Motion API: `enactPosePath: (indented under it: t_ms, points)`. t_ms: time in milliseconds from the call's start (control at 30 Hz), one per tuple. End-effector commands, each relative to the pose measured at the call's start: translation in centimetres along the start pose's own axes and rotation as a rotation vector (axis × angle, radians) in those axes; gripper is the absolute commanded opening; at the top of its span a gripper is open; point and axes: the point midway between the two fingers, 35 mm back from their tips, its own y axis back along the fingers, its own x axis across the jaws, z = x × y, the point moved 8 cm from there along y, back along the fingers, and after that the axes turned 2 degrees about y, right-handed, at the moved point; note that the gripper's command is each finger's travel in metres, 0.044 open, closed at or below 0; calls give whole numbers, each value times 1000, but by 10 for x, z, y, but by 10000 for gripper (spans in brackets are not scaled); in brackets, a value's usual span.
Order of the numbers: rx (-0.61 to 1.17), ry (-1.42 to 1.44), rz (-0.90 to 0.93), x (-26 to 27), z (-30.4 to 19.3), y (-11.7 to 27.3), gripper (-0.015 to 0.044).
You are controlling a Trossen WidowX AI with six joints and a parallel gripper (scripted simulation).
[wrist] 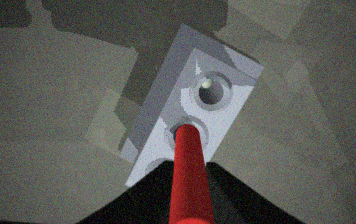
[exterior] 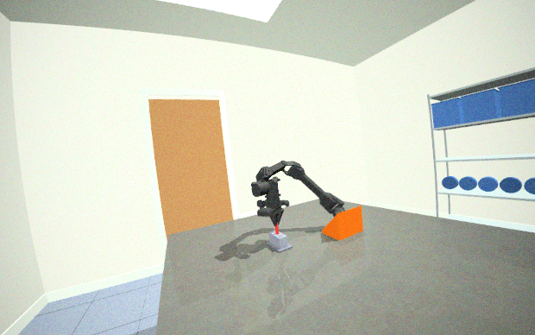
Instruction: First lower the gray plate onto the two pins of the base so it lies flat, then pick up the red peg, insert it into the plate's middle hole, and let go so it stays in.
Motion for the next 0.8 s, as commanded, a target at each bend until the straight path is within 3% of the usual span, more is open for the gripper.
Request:
enactPosePath:
  t_ms: [0,367,567,767]
  points:
    - [0,0,1,0,1,-1,0]
    - [1,-1,0,0,0,-1,0]
    - [1,-1,0,0,0,-1,150]
    - [1,-1,0,0,0,-1,150]
